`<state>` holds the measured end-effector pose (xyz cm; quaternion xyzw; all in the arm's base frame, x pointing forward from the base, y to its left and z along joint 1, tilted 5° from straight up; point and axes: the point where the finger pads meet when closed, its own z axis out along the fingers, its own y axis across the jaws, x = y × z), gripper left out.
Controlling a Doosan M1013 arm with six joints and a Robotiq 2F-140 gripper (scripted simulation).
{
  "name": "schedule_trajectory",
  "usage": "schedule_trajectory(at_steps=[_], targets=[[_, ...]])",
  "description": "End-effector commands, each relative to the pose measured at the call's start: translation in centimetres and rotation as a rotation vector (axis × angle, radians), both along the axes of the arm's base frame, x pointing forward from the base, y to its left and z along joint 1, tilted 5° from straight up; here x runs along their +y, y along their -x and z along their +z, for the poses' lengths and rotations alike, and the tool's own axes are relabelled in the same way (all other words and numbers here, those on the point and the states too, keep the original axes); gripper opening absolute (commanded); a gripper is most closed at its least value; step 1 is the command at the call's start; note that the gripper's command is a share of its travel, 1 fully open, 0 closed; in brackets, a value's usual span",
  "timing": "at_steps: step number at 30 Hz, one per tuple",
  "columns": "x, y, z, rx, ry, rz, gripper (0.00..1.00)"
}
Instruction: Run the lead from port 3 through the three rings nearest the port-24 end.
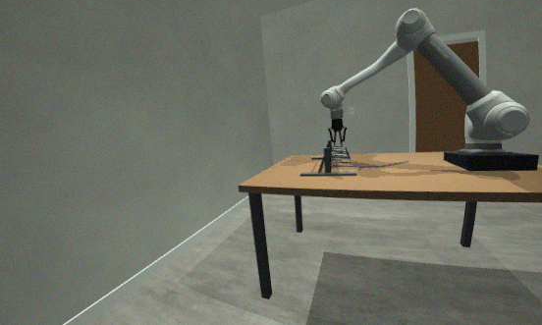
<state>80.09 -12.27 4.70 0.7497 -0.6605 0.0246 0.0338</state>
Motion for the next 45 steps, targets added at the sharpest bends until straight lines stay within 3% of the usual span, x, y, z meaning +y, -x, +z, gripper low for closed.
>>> schedule_trajectory(at_steps=[1, 23, 45], targets=[[0.3, -0.3, 0.1, -0.002, 0.001, 0.003, 0.2], [0.3, -0.3, 0.6, -0.002, 0.001, 0.003, 0.2], [0.8, -0.4, 6.1, -0.002, 0.001, 0.003, 0.2]])
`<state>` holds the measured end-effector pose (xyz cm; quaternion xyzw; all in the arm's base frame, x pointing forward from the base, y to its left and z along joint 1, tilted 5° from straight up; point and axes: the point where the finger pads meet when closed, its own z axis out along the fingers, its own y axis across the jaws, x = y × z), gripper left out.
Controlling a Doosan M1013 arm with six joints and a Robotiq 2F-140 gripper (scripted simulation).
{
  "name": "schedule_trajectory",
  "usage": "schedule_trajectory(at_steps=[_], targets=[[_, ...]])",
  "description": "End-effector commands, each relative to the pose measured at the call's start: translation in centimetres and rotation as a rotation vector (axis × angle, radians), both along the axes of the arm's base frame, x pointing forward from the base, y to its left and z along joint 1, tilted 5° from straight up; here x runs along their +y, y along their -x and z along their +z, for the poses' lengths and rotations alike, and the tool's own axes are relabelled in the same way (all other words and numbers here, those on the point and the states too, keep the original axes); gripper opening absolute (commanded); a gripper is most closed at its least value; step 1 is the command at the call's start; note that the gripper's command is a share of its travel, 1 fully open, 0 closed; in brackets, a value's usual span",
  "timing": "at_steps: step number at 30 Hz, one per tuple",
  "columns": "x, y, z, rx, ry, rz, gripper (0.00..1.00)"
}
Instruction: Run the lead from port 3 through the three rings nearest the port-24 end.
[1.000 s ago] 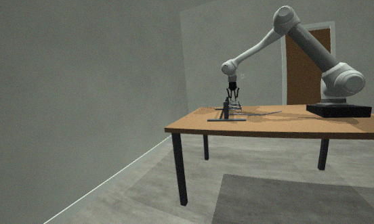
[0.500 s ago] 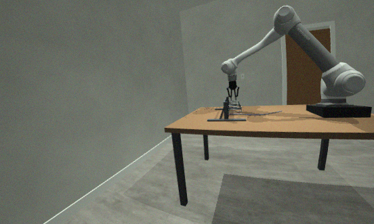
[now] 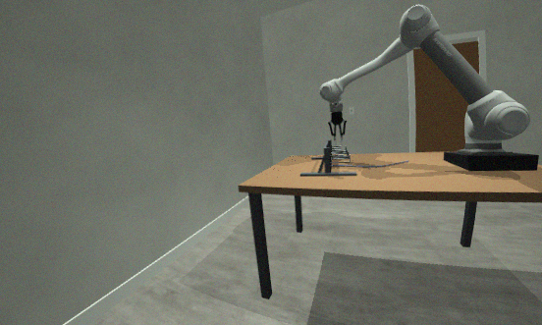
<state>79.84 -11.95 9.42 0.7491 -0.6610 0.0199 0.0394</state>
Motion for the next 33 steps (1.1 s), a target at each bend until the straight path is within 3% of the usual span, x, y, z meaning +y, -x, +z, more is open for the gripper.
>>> schedule_trajectory(at_steps=[1, 9, 18, 19, 33], targets=[[0.5, -0.6, 1.7, -0.016, -0.001, 0.005, 0.2], [0.6, -0.6, 3.1, -0.016, -0.001, 0.005, 0.2], [0.6, -0.6, 3.4, -0.016, -0.001, 0.005, 0.2], [0.6, -0.6, 3.4, -0.016, -0.001, 0.005, 0.0], [0.6, -0.6, 3.4, -0.016, -0.001, 0.005, 0.0]])
